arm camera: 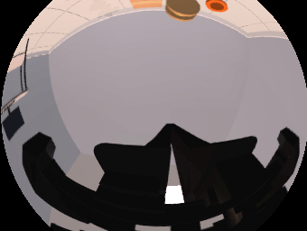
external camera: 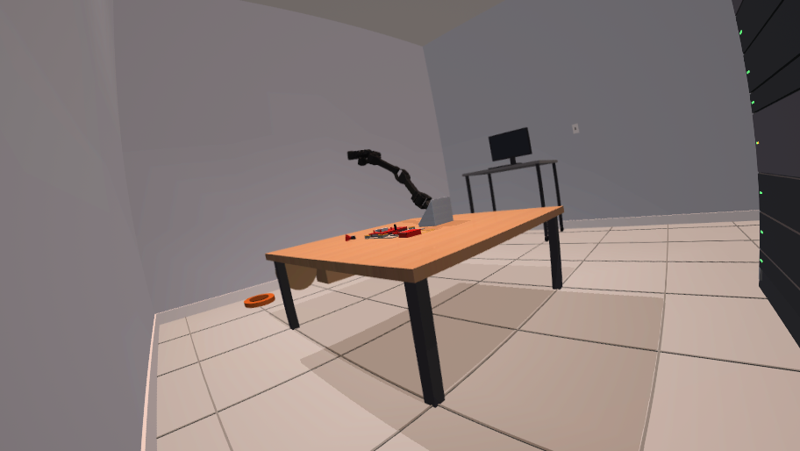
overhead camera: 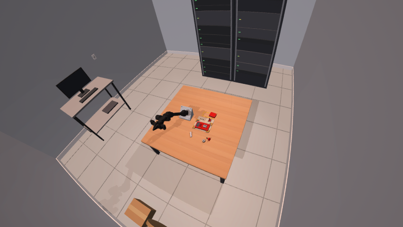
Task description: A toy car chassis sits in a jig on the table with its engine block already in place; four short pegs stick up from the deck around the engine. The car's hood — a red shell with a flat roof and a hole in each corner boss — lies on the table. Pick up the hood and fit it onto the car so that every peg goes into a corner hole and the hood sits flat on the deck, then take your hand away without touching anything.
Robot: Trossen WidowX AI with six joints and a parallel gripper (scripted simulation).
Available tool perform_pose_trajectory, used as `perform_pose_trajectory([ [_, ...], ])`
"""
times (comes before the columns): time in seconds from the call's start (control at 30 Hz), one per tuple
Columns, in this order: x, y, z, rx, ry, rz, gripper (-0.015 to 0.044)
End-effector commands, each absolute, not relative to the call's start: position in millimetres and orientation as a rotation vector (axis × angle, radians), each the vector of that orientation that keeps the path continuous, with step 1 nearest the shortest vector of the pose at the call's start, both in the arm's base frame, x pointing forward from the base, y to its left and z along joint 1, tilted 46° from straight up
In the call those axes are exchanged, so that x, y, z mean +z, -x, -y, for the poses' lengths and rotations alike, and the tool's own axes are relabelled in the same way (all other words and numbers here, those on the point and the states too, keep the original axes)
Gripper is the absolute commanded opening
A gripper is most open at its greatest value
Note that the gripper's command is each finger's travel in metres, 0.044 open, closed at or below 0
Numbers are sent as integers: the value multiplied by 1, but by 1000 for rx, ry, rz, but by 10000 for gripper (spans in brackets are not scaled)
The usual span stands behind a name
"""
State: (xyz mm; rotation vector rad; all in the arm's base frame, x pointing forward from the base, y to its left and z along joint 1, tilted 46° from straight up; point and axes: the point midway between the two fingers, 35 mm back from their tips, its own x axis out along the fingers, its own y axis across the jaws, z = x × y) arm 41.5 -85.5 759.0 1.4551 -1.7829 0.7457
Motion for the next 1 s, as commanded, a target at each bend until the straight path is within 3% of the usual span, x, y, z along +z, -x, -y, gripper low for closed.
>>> perform_pose_trajectory([
  [0.0,759,-43,85,745,-1455,1779,26],
  [0.13,755,-71,84,709,-1455,1703,131],
  [0.53,711,-247,82,331,-1503,1327,440],
  [0.97,604,-413,54,-58,-1445,874,440],
])
